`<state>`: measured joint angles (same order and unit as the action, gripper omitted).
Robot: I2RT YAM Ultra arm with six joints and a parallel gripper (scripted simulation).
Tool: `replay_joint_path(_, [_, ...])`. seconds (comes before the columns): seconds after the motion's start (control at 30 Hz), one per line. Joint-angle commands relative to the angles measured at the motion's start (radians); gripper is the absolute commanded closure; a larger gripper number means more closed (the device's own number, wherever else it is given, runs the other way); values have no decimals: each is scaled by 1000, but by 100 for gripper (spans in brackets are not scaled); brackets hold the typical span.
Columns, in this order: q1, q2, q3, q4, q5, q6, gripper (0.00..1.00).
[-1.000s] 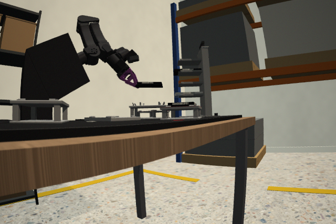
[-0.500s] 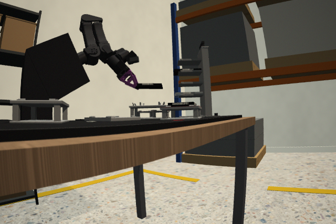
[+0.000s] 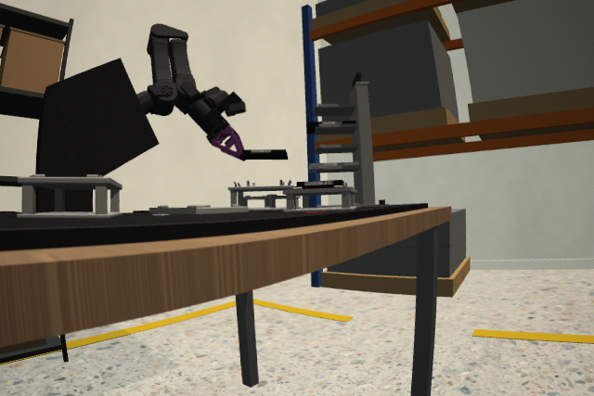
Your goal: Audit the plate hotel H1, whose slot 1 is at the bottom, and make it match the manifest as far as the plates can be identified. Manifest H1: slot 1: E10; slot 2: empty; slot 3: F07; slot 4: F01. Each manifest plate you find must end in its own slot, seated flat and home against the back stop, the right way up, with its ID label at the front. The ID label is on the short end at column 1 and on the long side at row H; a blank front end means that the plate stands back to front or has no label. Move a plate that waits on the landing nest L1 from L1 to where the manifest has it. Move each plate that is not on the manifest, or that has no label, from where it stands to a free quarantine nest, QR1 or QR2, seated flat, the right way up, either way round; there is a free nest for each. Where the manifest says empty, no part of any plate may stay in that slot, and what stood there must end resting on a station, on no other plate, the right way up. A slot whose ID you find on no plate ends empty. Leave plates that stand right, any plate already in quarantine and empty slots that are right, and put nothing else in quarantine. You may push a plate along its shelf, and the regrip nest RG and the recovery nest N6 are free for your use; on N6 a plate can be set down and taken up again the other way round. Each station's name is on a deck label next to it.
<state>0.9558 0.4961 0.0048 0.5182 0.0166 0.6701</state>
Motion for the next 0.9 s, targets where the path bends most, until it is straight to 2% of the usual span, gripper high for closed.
replay_joint_path(0.0, [3, 14, 0, 49, 27, -1, 14])
replay_joint_path(0.87, [46, 181, -3, 229, 69, -3, 14])
